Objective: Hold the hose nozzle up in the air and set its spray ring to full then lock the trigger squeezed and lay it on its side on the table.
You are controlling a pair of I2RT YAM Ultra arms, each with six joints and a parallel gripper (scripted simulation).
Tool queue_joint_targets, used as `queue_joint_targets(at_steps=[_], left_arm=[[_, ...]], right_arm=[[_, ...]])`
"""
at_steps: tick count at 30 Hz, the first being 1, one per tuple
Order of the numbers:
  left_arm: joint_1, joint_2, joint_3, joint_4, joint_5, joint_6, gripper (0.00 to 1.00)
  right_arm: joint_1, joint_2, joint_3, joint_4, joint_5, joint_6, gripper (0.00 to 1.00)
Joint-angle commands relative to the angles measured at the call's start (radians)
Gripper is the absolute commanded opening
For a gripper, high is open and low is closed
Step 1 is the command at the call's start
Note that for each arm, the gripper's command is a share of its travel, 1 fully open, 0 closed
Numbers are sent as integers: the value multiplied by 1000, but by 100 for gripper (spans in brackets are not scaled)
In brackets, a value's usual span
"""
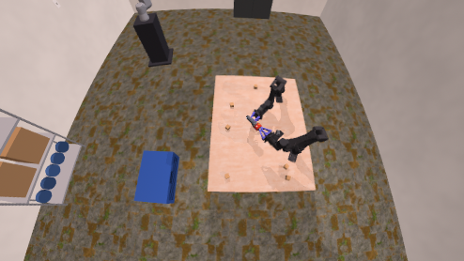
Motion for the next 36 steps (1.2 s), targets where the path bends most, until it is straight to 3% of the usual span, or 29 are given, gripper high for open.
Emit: queue_joint_targets(at_steps=[1, 5, 14, 17, 18, 19, 21, 26, 36], left_arm=[[-17, -52, 51, -215, -21, -33, 37], [-25, -119, 162, -346, -35, -83, 37], [-46, -235, 277, -727, -62, -147, 37], [-48, -248, 322, -760, -66, -157, 37], [-53, -228, 345, -853, -79, -146, 37], [-63, -188, 308, -850, -106, -178, 37], [-84, -168, 394, -824, -153, -321, 37], [-135, -117, 478, -925, -228, -495, 37], [-230, -40, 526, -1079, -369, -783, 37]], right_arm=[[6, -40, 29, 92, -1, 12, 35], [6, -40, 29, 92, -1, 12, 35], [6, -40, 29, 92, -1, 12, 35], [6, -40, 29, 92, -1, 12, 35], [6, -40, 29, 92, -1, 12, 35], [6, -40, 29, 92, -1, 12, 35], [6, -40, 29, 92, -1, 12, 35], [6, -40, 29, 92, -1, 12, 35], [6, -40, 29, 92, -1, 12, 35]])
